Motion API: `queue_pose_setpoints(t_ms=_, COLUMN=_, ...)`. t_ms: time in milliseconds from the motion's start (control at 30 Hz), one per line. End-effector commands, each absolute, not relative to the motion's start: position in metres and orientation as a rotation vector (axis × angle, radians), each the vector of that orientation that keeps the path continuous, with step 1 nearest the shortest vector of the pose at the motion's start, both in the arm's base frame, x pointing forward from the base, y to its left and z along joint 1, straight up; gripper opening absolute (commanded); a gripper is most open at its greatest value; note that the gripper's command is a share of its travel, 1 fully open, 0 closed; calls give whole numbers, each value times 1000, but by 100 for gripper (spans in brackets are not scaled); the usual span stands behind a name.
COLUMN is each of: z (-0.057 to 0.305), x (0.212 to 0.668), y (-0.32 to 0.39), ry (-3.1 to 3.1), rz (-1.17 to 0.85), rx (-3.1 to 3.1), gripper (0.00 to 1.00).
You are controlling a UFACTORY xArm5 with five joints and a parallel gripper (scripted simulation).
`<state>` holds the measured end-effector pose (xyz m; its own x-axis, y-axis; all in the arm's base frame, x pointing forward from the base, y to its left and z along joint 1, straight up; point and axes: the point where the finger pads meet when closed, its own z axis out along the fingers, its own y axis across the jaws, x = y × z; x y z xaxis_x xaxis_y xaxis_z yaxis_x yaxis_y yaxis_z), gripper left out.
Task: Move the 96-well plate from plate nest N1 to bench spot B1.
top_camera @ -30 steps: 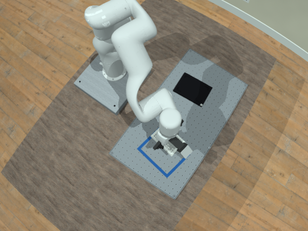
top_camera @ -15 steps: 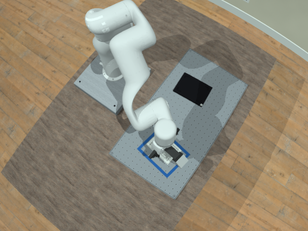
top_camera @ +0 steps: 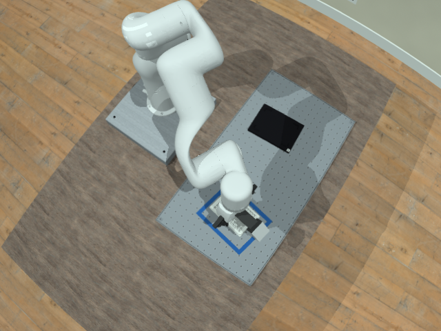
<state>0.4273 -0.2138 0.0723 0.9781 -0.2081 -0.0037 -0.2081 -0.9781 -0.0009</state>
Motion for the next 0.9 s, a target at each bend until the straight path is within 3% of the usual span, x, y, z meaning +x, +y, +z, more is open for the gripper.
queue_pose_setpoints(t_ms=0, z=74, x=429, y=-214, ry=329, rz=0, rx=-3124, gripper=0)
queue_pose_setpoints(t_ms=867, z=60, x=428, y=-214, ry=329, rz=0, rx=-3124, gripper=0)
